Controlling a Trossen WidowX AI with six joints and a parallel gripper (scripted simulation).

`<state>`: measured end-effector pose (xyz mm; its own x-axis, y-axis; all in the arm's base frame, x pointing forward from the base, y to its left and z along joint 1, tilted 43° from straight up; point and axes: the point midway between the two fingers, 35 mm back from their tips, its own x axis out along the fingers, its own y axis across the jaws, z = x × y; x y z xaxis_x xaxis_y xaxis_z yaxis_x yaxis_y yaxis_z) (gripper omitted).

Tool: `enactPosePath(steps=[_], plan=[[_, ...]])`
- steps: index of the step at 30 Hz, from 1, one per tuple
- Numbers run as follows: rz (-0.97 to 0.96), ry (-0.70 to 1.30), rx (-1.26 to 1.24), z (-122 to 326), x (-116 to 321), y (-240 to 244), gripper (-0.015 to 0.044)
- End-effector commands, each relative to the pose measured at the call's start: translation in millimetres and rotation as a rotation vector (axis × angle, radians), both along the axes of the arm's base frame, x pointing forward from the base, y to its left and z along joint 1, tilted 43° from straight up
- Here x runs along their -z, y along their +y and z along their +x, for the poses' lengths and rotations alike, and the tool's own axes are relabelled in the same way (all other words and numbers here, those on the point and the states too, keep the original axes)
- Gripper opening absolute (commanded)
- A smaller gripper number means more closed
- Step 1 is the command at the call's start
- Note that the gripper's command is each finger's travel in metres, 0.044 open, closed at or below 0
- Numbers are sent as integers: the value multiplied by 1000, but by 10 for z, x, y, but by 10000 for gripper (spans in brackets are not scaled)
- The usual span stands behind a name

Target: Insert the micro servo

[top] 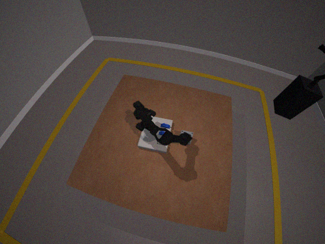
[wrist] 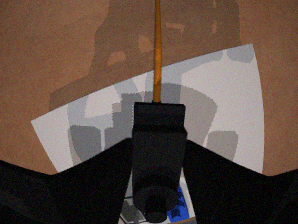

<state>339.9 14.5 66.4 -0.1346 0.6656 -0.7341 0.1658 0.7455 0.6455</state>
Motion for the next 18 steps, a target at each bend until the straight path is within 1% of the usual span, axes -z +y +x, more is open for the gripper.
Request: enactPosePath(steps=[1,18], plan=[[-1,-1,-6,2,-8,-12,0],[-2,2,-6,-481,14,-134,0]])
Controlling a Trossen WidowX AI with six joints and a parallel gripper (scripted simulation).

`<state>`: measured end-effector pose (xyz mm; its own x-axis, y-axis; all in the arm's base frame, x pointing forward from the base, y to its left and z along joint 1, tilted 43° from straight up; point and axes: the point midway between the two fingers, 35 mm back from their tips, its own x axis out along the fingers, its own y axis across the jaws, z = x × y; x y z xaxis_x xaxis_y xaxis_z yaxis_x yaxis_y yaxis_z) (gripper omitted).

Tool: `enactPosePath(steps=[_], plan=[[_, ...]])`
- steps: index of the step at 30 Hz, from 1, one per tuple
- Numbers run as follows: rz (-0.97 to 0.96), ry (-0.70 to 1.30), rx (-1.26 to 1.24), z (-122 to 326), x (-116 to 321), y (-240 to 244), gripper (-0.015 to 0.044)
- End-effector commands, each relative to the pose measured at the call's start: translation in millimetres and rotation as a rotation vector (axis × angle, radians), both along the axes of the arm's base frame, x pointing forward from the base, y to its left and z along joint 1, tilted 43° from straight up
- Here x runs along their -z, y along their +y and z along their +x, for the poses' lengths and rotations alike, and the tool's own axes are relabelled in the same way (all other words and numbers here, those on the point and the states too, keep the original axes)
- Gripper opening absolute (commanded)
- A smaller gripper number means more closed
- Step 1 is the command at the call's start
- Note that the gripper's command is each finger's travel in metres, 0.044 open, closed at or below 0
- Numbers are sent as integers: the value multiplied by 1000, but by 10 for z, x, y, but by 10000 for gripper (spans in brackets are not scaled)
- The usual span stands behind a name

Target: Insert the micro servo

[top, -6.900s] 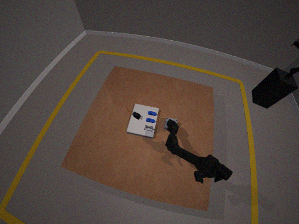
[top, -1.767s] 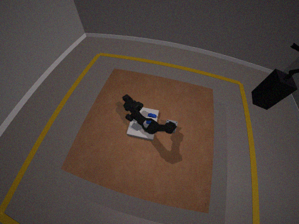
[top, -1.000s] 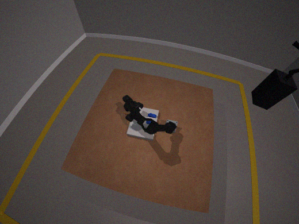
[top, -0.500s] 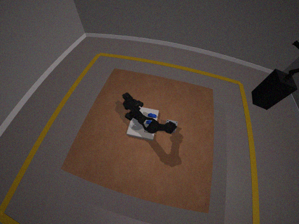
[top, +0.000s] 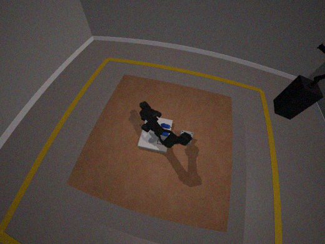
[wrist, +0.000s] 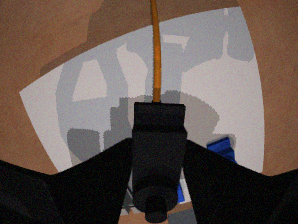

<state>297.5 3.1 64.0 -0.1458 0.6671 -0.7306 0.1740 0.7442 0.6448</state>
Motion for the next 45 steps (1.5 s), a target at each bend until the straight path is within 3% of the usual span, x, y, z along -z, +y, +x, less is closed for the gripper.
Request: enactPosePath(steps=[1,17,23,45], plan=[[-4,-12,-5,-59,-16,-14,0],[-1,-11,-5,-219,-586,583,0],[-6,12,20,-228,-613,612,0],[-112,508,565,-228,-613,612,0]])
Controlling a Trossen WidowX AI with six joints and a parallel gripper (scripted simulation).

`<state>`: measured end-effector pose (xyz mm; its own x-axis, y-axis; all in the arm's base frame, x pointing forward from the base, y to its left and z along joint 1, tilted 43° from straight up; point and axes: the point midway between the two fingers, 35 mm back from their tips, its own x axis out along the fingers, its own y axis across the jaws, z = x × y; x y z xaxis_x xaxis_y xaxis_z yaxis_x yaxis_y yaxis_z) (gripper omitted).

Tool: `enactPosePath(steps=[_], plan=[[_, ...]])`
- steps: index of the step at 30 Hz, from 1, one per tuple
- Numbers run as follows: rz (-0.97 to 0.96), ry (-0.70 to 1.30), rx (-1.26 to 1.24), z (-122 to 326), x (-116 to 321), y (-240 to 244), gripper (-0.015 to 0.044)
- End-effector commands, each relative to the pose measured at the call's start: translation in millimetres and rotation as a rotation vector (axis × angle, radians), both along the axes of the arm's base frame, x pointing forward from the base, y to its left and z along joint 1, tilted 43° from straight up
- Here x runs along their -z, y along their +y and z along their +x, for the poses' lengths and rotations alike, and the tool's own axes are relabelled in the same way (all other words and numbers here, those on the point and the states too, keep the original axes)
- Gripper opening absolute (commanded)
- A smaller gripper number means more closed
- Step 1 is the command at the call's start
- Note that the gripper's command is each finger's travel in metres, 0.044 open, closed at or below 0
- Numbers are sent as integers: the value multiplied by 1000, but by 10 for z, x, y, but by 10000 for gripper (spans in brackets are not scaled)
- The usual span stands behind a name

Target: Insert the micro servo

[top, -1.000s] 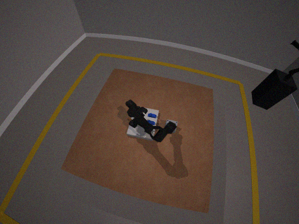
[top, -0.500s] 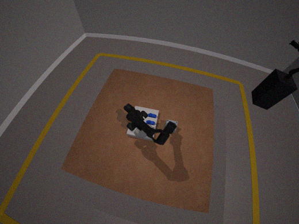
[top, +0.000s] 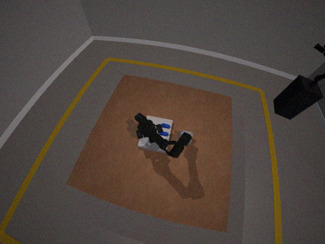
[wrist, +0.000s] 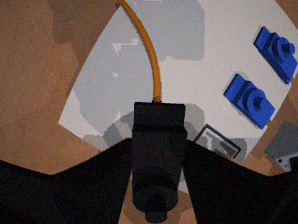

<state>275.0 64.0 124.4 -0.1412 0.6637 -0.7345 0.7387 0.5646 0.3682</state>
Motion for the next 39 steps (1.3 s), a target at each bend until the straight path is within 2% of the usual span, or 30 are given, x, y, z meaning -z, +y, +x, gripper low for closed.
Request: enactPosePath(steps=[1,39], plan=[[-17,91,101,-3,-9,3,0],[-202,964,1064,-3,-8,3,0]])
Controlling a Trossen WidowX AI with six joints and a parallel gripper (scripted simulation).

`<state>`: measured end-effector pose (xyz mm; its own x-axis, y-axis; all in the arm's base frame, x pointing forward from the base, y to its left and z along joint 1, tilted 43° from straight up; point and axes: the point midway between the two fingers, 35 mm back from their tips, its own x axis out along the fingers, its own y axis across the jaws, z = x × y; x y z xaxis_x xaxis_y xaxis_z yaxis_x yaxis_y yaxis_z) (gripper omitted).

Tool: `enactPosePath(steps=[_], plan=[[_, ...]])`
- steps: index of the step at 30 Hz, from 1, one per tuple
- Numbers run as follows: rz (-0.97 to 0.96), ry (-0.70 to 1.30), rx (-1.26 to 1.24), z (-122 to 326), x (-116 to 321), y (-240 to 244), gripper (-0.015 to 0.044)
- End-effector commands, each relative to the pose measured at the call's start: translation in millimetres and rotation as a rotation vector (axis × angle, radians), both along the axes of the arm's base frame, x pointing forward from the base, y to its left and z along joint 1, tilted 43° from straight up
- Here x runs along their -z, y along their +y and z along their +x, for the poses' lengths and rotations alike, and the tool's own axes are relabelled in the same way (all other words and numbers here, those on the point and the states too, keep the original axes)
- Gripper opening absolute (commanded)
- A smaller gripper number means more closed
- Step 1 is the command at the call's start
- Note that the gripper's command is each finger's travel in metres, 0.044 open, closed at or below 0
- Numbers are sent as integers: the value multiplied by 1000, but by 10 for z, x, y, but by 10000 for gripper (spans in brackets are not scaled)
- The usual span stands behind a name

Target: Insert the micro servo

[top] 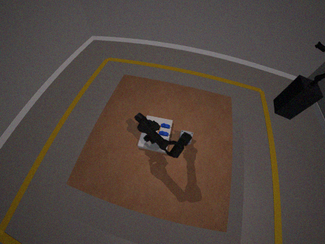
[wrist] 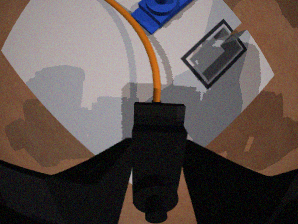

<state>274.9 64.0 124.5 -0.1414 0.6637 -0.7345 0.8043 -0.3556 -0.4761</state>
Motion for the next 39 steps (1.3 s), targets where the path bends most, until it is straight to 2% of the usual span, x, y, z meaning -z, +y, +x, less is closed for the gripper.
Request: enactPosePath(steps=[1,19,28,39], plan=[[-16,88,98,-2,-8,3,0],[-100,486,536,-2,-8,3,0],[-104,500,552,-42,-6,-8,0],[-105,503,552,-507,9,-124,0]])
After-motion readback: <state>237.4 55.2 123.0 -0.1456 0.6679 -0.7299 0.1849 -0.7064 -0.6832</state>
